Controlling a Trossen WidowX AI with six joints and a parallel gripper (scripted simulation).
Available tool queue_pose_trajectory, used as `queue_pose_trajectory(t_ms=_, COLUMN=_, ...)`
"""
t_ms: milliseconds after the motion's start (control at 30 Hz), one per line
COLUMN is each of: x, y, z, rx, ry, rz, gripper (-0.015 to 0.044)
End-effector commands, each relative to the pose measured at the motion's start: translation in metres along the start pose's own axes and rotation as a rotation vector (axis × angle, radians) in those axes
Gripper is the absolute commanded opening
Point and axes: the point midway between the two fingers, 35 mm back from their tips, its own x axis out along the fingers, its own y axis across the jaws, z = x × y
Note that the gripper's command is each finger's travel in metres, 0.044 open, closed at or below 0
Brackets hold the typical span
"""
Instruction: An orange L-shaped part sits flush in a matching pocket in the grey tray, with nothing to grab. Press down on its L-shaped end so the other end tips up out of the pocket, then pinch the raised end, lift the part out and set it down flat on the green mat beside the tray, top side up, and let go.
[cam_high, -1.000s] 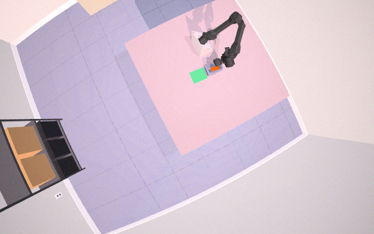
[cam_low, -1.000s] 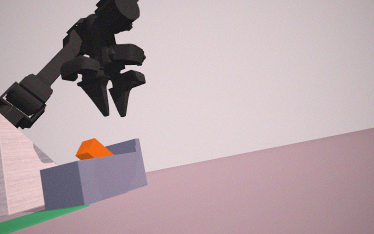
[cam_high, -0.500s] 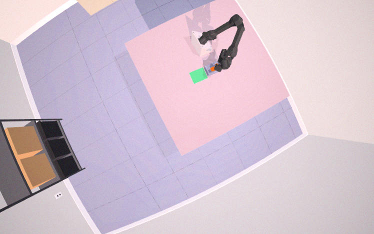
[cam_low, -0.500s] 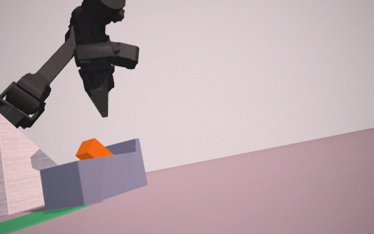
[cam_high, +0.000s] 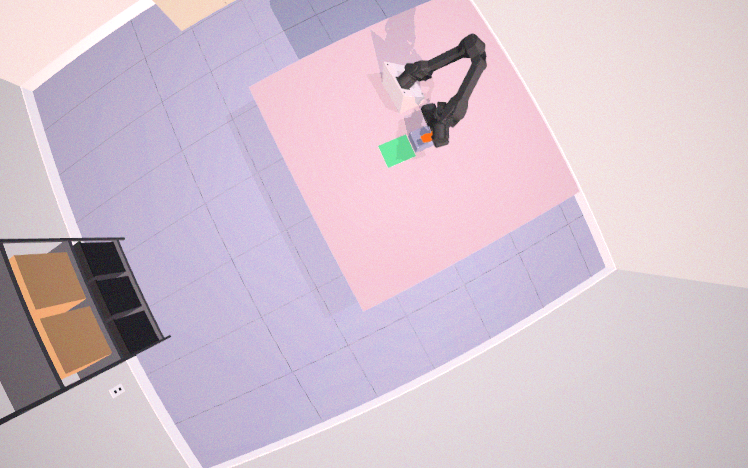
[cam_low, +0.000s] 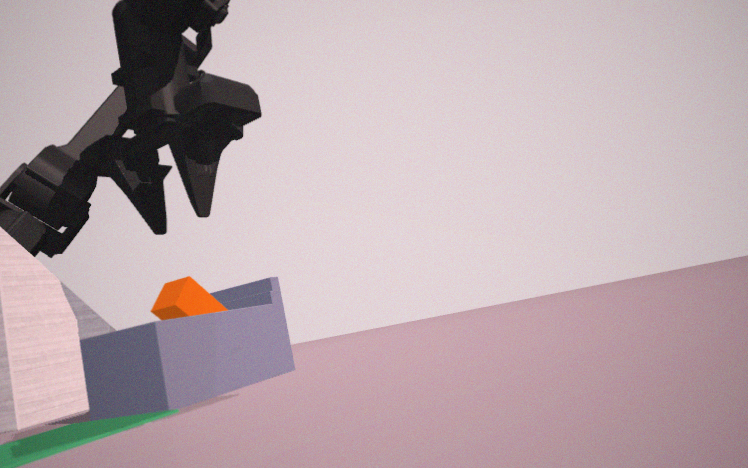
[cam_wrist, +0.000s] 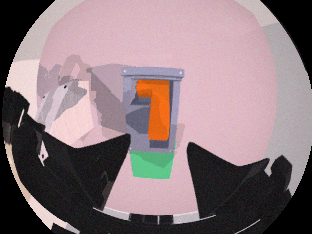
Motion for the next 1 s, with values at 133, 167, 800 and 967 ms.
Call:
queue_pose_trajectory(t_ms=133, x=0.012, y=-0.002, z=-0.005, rx=-0.095, ry=0.005, rz=0.002, gripper=0.028)
queue_pose_trajectory(t_ms=167, x=0.018, y=-0.002, z=-0.005, rx=-0.095, ry=0.005, rz=0.002, gripper=0.028)
queue_pose_trajectory(t_ms=800, x=0.05, y=-0.002, z=-0.005, rx=-0.095, ry=0.004, rz=0.002, gripper=0.028)
queue_pose_trajectory(t_ms=967, x=0.058, y=-0.002, z=-0.005, rx=-0.095, ry=0.004, rz=0.002, gripper=0.028)
